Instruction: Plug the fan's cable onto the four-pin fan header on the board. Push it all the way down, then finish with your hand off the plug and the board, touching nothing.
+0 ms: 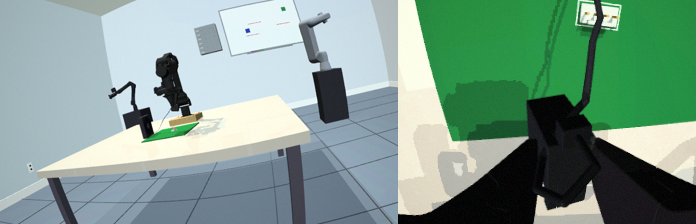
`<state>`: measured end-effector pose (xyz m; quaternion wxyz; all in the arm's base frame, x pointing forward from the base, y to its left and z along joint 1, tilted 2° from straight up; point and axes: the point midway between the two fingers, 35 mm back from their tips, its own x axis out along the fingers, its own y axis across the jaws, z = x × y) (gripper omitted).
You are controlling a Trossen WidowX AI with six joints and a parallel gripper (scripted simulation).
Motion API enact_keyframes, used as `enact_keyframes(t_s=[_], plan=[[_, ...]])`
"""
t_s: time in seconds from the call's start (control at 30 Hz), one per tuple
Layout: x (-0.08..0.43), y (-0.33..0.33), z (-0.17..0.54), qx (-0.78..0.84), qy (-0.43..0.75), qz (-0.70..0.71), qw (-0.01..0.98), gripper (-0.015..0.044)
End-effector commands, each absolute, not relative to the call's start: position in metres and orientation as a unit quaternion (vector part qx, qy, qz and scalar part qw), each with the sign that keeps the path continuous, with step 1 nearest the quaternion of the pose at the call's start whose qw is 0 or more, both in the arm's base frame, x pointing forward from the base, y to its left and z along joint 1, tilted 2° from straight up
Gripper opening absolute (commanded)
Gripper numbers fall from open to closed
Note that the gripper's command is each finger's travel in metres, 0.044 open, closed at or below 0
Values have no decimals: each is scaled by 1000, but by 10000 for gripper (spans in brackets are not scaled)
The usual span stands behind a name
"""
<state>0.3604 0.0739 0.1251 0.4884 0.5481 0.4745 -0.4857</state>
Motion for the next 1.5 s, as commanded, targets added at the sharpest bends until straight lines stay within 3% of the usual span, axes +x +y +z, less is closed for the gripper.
enact_keyframes(t_s=[0.0,0.57,1.47], plan=[[368,69,124,513,501,-467,518,0],[397,47,118,335,622,-343,618,0],[396,43,88,242,537,-436,681,0]])
